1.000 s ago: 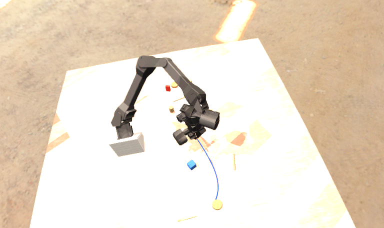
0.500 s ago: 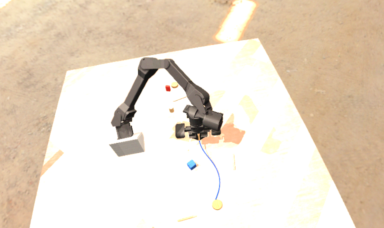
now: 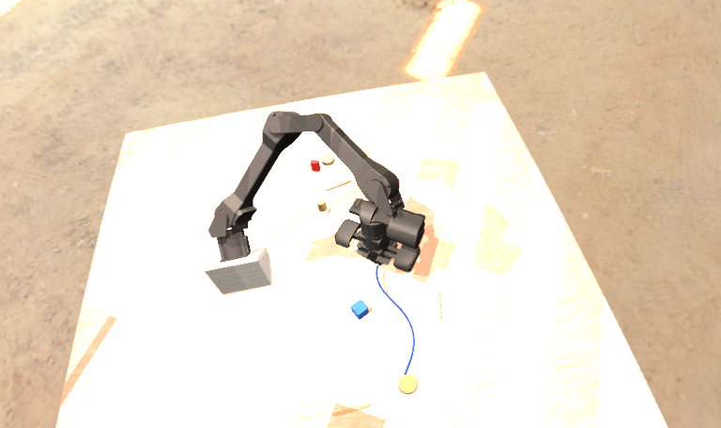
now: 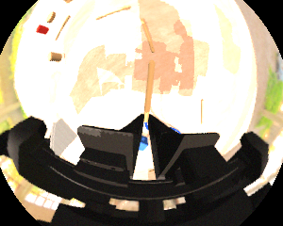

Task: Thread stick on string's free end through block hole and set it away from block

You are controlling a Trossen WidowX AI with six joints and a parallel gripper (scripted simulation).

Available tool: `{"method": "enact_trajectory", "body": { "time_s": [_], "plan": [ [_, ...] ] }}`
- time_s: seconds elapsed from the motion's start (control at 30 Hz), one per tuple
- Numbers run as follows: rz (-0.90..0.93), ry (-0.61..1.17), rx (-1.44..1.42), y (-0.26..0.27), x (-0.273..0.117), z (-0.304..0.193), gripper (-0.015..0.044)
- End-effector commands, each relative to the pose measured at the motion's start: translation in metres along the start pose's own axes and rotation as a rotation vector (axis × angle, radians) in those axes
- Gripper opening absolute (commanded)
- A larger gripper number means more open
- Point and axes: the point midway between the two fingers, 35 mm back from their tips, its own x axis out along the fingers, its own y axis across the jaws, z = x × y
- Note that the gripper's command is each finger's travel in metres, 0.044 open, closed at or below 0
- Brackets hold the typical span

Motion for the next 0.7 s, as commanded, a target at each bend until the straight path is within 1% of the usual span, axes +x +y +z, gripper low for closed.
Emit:
{"method": "enact_trajectory", "body": {
  "time_s": [0.0,0.67],
  "plan": [
    [0.003,0.0,0.138,-0.005,0.001,-0.001,0.0],
    [0.002,0.0,0.836,-0.022,0.0,-0.002,0.0]
  ]
}}
